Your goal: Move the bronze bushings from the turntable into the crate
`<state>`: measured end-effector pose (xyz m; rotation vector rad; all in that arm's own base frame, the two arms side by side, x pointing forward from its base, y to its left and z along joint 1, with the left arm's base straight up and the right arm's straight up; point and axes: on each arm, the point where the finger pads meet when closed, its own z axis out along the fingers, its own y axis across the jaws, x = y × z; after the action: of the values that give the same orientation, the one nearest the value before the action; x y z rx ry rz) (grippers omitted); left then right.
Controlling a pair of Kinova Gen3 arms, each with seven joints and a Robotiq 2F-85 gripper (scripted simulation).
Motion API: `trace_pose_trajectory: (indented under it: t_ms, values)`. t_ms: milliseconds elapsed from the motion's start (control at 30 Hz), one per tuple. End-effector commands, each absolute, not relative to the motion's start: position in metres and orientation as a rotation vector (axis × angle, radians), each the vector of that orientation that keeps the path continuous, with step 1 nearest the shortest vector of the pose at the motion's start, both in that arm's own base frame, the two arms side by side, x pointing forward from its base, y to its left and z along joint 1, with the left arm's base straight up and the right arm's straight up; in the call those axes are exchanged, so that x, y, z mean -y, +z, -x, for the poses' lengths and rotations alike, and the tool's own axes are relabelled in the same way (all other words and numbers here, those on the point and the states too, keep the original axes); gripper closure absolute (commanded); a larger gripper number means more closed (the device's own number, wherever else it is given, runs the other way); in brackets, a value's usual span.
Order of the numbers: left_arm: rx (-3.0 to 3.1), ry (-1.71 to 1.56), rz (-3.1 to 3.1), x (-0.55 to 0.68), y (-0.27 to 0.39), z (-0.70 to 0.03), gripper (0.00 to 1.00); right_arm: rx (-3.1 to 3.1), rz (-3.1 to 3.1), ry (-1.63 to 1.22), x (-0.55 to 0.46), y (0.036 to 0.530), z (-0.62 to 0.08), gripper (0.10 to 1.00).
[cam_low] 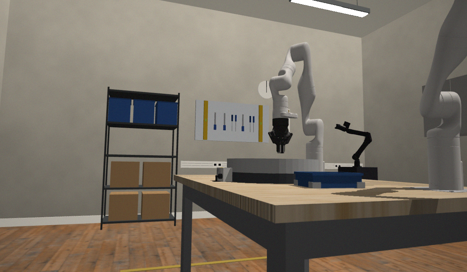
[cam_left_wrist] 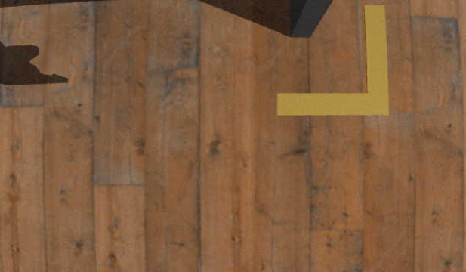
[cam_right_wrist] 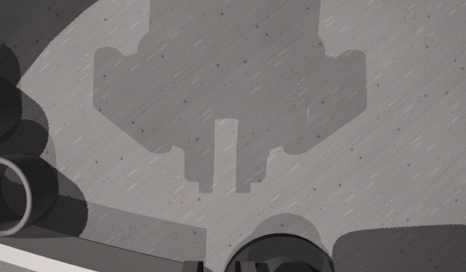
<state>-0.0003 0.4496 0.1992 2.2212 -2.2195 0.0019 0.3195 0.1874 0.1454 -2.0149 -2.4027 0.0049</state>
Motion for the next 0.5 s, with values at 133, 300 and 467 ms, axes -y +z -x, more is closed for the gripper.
trace_pose_trajectory:
  t_ms: [133, 300, 467]
  values:
    - [2.221, 0.0, -2.222, -0.45, 0.2, 0.0, 0.001, 2.405, 2.021, -0.002, -0.215, 0.147, -0.251, 0.886]
    - [2.221, 0.0, -2.222, -0.45, 0.2, 0.0, 0.001, 2.405, 2.021, -0.002, -0.229, 0.147, -0.212, 0.886]
    - [2.221, 0.0, -2.222, -0.45, 0.2, 0.0, 0.001, 2.405, 2.021, -0.002, -0.234, 0.147, -0.199, 0.886]
